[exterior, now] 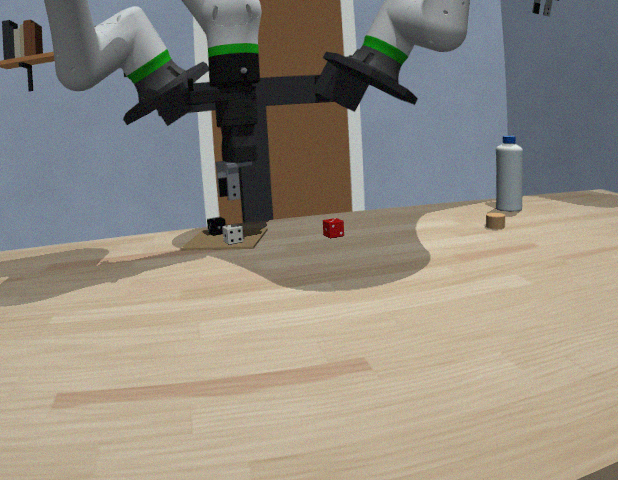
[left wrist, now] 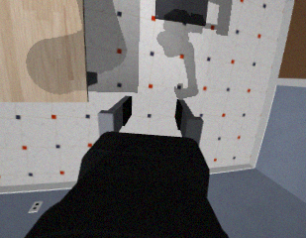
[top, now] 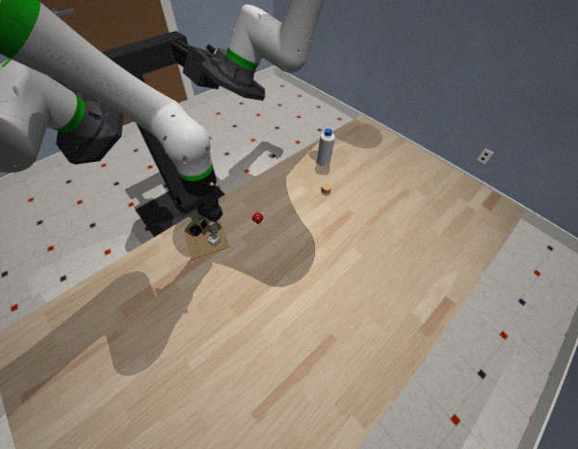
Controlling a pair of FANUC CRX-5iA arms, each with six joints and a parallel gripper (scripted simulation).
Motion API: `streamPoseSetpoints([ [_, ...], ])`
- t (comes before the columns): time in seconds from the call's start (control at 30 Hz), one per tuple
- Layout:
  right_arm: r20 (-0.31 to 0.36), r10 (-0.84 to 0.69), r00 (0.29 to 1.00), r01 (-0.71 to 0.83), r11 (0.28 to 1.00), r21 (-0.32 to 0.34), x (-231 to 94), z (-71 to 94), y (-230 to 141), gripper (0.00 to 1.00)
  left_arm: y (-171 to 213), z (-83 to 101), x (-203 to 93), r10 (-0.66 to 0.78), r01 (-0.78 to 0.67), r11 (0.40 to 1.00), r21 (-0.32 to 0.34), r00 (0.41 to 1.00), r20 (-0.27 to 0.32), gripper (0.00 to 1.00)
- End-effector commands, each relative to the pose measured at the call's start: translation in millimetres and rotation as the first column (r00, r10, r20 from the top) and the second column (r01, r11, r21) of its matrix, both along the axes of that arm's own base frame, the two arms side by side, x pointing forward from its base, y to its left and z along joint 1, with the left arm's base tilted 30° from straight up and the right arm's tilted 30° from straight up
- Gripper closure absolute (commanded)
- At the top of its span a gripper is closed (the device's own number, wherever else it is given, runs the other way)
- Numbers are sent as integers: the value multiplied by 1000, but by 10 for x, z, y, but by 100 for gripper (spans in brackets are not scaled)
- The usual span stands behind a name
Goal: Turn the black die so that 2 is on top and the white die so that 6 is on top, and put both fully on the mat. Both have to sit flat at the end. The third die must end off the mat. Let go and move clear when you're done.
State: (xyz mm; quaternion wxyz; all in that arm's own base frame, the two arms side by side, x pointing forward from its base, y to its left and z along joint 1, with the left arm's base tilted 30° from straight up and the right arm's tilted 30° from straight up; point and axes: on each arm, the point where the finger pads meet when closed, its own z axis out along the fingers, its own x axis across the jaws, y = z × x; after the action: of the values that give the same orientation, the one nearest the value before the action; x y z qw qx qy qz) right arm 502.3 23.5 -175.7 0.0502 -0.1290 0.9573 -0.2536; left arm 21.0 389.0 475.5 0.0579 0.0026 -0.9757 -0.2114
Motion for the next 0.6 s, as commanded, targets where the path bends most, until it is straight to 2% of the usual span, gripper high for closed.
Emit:
streamPoseSetpoints([
  [0.0, 1, 1, 1000, -1, 1000, 1, 10, -25, -9, 13, -1, 9, 1, 0, 0, 1000, 2, 1000, 0, 0],
  [0.57, 1, 1, 1000, -1, 1000, 1, 45, -230, -121, 13, -1, 9, 1, 0, 0, 1000, 2, 1000, 0, 0],
])
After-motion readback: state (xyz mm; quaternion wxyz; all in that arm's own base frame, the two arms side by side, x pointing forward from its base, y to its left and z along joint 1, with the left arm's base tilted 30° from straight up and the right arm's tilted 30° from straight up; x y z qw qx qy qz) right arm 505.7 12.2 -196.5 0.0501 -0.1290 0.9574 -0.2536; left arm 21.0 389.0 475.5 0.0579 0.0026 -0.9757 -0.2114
